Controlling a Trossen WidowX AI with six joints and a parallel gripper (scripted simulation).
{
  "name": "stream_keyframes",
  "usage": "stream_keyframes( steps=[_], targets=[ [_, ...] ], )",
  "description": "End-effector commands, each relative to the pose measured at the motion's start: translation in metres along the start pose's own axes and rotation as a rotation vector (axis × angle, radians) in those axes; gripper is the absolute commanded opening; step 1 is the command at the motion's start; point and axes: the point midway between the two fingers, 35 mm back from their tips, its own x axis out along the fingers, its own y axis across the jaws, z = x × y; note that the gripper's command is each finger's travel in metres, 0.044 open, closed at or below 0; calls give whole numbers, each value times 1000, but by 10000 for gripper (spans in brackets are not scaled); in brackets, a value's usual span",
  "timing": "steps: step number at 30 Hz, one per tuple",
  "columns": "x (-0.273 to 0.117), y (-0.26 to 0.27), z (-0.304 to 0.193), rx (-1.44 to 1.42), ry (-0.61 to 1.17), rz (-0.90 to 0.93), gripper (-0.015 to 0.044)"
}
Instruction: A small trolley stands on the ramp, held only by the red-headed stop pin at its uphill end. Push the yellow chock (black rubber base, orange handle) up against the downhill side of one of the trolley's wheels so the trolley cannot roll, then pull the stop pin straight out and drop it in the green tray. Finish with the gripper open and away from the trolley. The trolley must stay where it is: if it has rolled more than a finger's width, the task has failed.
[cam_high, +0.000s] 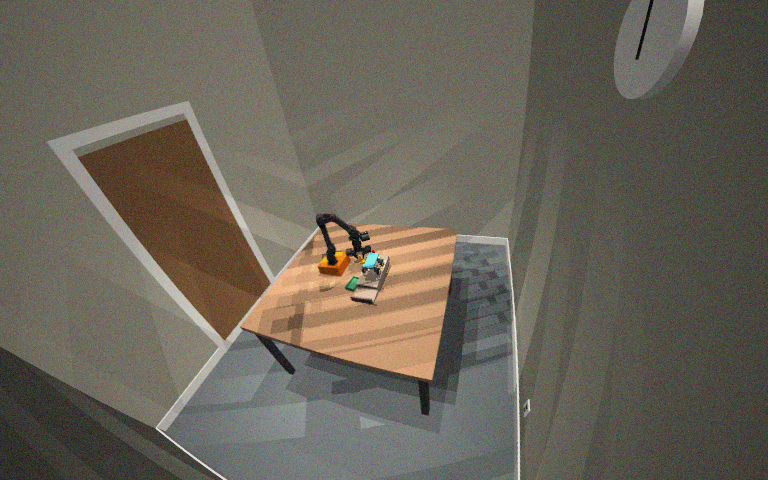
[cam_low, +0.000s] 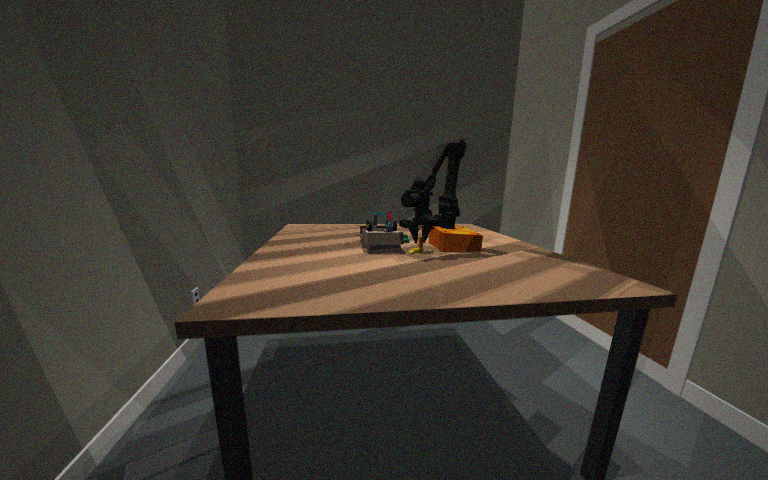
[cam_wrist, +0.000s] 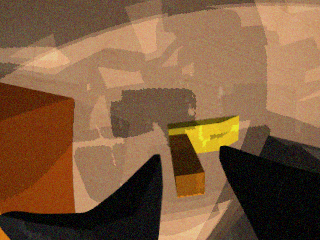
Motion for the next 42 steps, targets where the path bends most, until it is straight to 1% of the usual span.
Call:
stream_keyframes(
  steps=[1, 11, 15, 25, 26, 42],
  targets=[
    [10, 4, -1, 4, 0, 15, 190],
    [13, 5, -1, 4, 0, 15, 190],
    [11, 2, 0, 0, 1, 5, 85],
    [11, 2, 0, 0, 1, 5, 18],
    [10, 2, 0, 0, 1, 6, 0],
    [-42, 8, -3, 4, 0, 15, 0]
  ],
)
